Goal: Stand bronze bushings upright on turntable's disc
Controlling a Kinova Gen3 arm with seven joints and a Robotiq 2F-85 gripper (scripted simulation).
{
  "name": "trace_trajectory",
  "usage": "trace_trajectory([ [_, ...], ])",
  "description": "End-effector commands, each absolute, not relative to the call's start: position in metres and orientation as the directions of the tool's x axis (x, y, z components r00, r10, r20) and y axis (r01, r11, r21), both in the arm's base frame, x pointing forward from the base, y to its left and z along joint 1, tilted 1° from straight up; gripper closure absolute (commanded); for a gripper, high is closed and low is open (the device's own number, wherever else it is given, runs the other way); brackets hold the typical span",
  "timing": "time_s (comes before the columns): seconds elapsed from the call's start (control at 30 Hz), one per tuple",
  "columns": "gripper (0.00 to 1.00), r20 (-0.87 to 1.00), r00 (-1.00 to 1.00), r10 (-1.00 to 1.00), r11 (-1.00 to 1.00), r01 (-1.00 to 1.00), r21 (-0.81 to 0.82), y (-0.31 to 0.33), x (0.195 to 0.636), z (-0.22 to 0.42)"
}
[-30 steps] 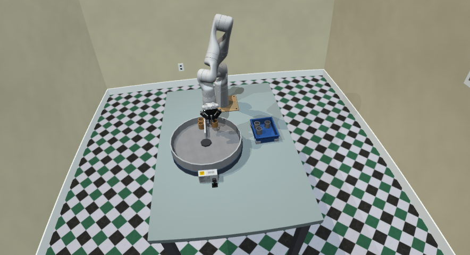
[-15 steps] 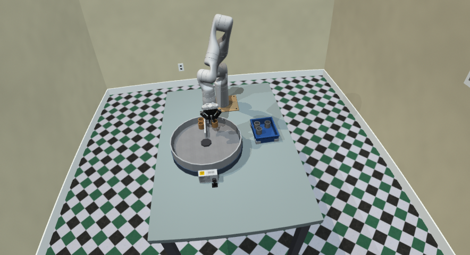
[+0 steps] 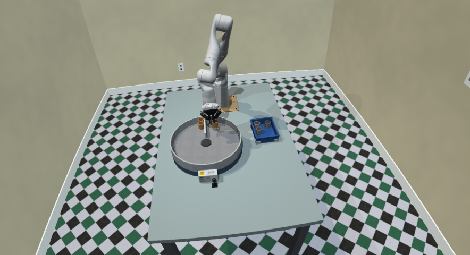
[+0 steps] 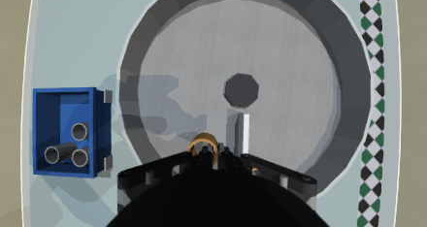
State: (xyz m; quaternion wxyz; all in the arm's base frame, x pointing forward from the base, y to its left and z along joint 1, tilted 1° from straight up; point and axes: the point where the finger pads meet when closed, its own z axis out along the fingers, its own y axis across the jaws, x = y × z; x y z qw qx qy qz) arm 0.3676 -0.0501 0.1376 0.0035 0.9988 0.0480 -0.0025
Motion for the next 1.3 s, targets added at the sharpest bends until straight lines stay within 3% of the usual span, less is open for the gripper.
trace_trajectory([
  [0.0,1.00,-0.003,0.995,0.100,-0.995,0.100,0.006,-0.050,0.368,0.136],
  [1.27,1.00,-0.003,0.995,0.100,-0.995,0.100,0.007,-0.051,0.368,0.105],
])
